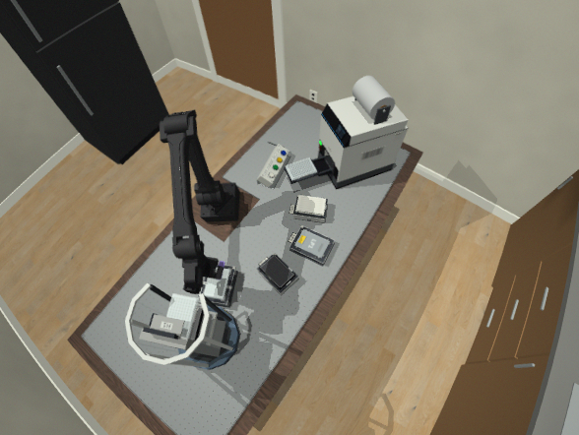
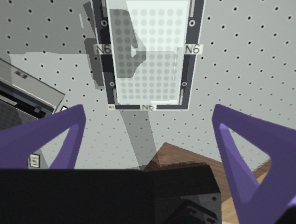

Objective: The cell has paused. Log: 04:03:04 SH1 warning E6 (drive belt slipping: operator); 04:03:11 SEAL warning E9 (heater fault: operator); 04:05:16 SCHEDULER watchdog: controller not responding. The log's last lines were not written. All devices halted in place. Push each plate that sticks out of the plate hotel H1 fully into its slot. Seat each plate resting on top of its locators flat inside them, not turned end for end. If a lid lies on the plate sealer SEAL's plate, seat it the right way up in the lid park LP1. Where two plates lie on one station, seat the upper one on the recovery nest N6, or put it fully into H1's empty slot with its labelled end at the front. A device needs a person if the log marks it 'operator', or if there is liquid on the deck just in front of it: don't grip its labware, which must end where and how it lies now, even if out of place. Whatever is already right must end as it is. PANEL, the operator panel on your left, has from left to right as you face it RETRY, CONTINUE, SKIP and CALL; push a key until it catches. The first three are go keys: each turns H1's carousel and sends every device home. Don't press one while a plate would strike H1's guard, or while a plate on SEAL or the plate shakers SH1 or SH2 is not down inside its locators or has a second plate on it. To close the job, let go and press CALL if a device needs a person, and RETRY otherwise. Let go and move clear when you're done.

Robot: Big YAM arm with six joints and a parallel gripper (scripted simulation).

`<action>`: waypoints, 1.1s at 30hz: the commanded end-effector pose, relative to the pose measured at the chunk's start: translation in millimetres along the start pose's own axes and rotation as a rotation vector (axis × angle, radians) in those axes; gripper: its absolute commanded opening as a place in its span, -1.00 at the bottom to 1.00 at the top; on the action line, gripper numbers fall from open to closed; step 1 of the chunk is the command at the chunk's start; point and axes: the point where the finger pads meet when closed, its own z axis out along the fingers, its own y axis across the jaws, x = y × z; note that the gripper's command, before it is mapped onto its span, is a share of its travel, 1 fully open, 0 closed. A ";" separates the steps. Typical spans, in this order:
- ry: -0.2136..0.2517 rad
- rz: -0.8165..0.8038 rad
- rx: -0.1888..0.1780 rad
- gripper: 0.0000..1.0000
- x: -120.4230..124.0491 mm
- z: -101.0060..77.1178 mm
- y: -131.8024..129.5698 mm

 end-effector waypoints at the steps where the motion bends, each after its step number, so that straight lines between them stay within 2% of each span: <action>1: -0.063 0.004 -0.017 1.00 -19.8 -35.2 8.0; 7: -0.061 0.005 -0.017 1.00 -19.3 -45.5 7.7; 8: -0.033 0.004 -0.009 1.00 -19.4 -38.0 7.6; 11: -0.064 0.004 -0.018 1.00 -18.6 -57.5 7.7; 19: -0.065 0.004 -0.018 1.00 -17.3 -79.6 7.3; 25: -0.056 0.004 -0.015 1.00 -17.2 -87.1 6.9; 33: -0.064 0.004 -0.017 1.00 -15.4 -111.7 6.6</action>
